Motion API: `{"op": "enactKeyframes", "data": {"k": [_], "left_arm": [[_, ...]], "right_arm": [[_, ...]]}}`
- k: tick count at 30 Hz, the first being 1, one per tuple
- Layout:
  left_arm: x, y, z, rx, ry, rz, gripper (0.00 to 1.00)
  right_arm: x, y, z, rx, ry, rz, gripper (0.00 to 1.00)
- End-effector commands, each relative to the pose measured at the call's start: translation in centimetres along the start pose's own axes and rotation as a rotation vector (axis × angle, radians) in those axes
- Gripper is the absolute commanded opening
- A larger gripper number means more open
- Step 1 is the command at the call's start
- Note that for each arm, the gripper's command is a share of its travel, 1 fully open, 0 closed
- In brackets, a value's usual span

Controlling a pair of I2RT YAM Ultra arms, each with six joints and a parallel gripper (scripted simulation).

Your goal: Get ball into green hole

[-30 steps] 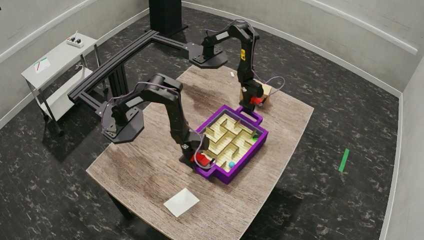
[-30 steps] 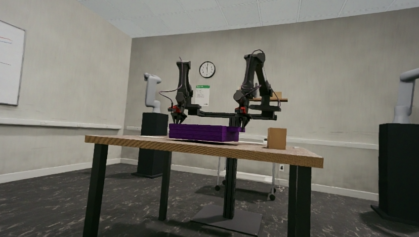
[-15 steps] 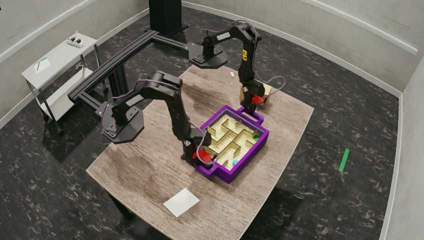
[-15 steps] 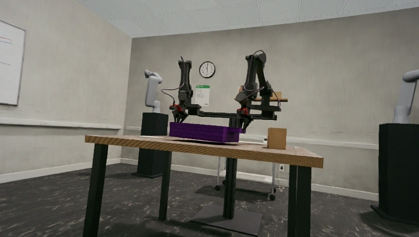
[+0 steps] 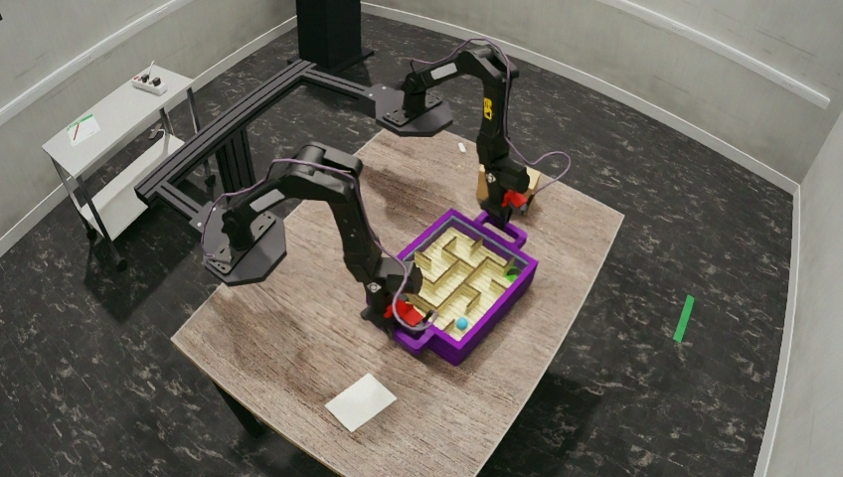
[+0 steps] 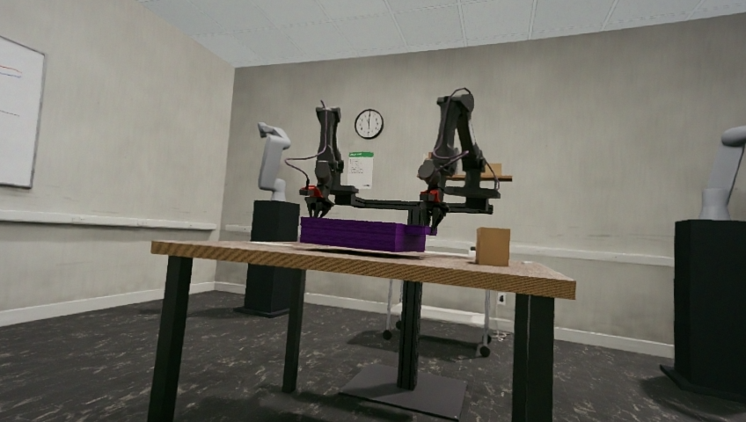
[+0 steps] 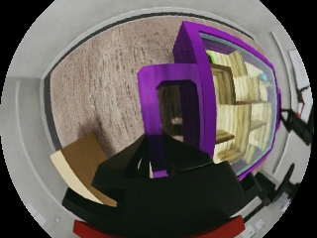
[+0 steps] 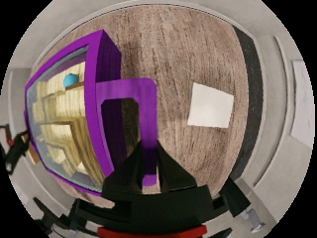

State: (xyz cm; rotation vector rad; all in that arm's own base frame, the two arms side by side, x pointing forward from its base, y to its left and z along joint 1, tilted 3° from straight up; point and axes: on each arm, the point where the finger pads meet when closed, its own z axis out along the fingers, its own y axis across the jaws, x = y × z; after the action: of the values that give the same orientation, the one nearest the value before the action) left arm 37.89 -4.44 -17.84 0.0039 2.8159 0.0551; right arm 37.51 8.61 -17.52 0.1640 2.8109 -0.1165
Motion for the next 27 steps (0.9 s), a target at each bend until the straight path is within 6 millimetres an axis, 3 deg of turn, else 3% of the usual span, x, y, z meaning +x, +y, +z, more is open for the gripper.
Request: {"op": "enactKeyframes", "data": {"k": [1,3,4,5,7,10,11,12,15,17,18,21,22,23,24,27], "left_arm": [[-4.2,0.0,-0.5,0.022,-0.129,-0.014,0.0],[-4.2,0.0,-0.5,0.022,-0.129,-0.014,0.0],[-2.3,-0.4,-0.1,0.037,-0.118,-0.01,0.0],[-3.6,-0.5,-1.1,0.019,-0.173,-0.014,0.0],[-2.1,-0.4,-0.3,0.013,-0.136,-0.011,0.0],[-3.2,-0.4,-1.3,0.003,-0.179,-0.007,0.0],[-1.3,-0.2,0.8,0.028,-0.098,-0.006,0.0],[-1.8,-0.3,0.4,0.043,-0.093,-0.007,0.0],[-2.4,-0.2,-1.1,-0.015,-0.059,0.009,0.0],[-3.2,0.1,-0.8,0.013,-0.061,-0.005,0.0],[-4.6,0.2,-1.1,0.01,-0.128,-0.015,0.0],[-4.7,0.1,-1.3,-0.019,-0.158,-0.006,0.0],[-3.0,-0.1,-1.4,-0.028,-0.132,0.006,0.0],[-3.3,-0.1,-1.6,-0.036,-0.146,0.005,0.0],[-3.3,-0.1,-1.8,-0.045,-0.154,0.002,0.0],[-3.1,-0.3,-2.3,-0.052,-0.184,0.009,0.0]], "right_arm": [[-5.6,1.4,-2.3,-0.001,-0.156,0.009,0.0],[-5.6,1.4,-2.3,-0.001,-0.156,0.009,0.0],[-3.6,0.3,-2.1,0.03,-0.131,0.002,0.0],[-3.0,0.3,-2.2,0.017,-0.151,-0.003,0.0],[-2.4,0.3,-1.9,0.018,-0.136,-0.007,0.0],[-3.5,-0.1,-2.0,0.002,-0.171,0.017,0.0],[-3.7,0.7,-2.4,0.021,-0.154,-0.002,0.0],[-3.2,0.5,-2.6,0.04,-0.106,-0.01,0.0],[-4.4,0.7,-2.1,-0.024,-0.103,0.006,0.0],[-4.2,-0.1,-2.3,0.028,-0.069,0.003,0.0],[-5.5,0.5,-2.4,0.008,-0.135,0.016,0.0],[-6.3,1.0,-2.0,-0.031,-0.189,0.024,0.0],[-5.8,0.8,-1.9,-0.036,-0.19,0.027,0.0],[-3.6,-0.1,-1.5,-0.029,-0.158,0.019,0.0],[-1.8,-0.3,0.4,-0.025,-0.124,0.011,0.0],[-2.3,-0.2,-0.1,-0.046,-0.168,0.023,0.0]]}}
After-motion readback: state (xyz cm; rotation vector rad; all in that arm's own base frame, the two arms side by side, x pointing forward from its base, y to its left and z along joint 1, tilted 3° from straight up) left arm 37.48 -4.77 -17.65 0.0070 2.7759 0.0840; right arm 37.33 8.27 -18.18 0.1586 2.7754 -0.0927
